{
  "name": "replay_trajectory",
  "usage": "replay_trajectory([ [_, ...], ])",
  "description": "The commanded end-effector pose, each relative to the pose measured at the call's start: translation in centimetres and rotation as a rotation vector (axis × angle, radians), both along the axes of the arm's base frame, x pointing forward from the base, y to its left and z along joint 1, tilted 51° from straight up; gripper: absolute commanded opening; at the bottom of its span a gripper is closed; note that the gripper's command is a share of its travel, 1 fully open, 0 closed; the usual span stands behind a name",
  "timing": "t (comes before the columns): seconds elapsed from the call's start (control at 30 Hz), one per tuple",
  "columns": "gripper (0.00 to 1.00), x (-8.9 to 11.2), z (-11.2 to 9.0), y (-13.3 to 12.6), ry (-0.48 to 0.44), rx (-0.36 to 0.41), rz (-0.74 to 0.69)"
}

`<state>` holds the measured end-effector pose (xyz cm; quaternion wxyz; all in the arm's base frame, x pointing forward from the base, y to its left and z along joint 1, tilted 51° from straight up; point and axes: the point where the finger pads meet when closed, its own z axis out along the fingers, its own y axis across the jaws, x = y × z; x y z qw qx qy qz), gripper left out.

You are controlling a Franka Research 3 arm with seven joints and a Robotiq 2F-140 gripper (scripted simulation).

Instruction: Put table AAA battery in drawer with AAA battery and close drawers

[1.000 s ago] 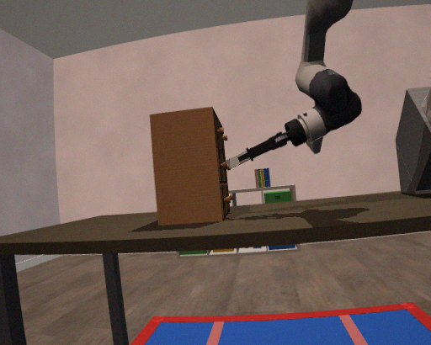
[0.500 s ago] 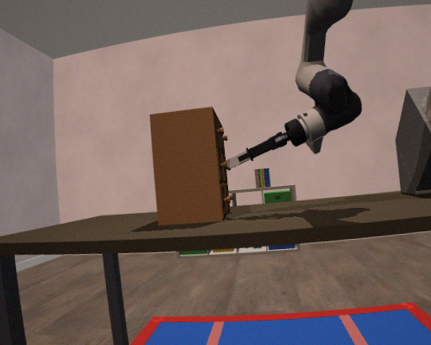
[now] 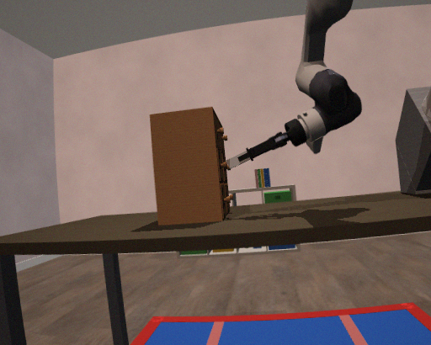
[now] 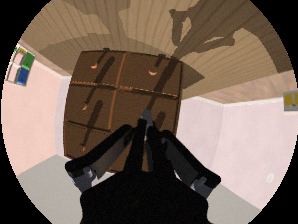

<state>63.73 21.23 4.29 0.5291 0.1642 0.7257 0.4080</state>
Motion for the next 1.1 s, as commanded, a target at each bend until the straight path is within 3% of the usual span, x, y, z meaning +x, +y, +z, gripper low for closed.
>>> replay_trajectory([
  [0.0,0.00,0.1,-0.1,-0.1,0.005,0.005,-0.004],
  [0.2,0.00,-0.5,-0.2,-0.2,0.005,0.005,-0.004],
  [0.43,0.00,-3.7,-0.5,-0.7,0.005,0.005,-0.004],
  [0.8,0.00,-5.0,-0.6,-1.0,0.005,0.005,-0.004],
  [1.07,0.00,-7.2,-0.3,-2.0,0.005,0.005,-0.004],
])
